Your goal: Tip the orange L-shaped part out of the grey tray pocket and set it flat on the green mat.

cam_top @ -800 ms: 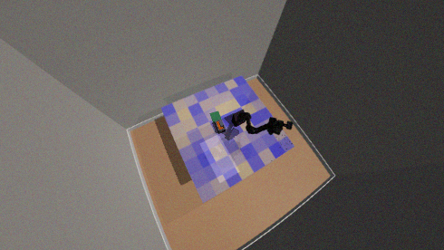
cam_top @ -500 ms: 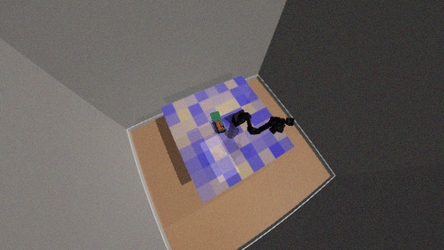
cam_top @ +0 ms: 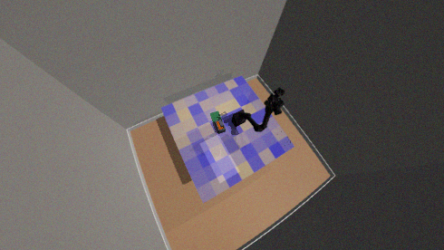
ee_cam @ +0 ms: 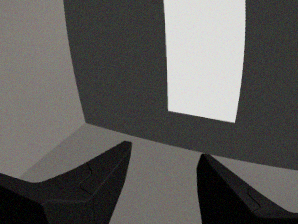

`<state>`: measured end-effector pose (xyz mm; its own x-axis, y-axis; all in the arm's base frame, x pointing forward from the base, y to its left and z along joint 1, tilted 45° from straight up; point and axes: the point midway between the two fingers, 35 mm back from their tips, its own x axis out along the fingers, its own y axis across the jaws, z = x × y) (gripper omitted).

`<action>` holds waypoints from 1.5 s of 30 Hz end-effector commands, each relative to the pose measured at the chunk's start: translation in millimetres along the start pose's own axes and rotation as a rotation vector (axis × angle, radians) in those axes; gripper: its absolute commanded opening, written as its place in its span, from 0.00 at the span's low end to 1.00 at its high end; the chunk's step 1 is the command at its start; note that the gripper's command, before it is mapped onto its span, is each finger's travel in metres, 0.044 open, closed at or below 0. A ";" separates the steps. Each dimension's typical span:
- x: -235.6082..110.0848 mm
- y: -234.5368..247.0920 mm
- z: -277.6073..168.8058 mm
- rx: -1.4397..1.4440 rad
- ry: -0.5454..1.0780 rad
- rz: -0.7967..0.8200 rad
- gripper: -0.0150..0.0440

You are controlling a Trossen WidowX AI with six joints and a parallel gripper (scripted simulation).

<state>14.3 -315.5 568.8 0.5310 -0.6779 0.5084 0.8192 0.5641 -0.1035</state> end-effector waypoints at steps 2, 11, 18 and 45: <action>32.3 27.9 -82.6 0.208 0.166 0.083 0.56; 53.2 131.3 -217.4 0.459 0.531 0.272 0.56; 25.5 238.0 -297.8 0.564 0.848 0.480 0.56; -366.3 488.0 -326.5 0.209 2.196 1.576 0.56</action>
<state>313.6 29.7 60.3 0.0151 0.6750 -0.7377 0.0145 0.7375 0.6752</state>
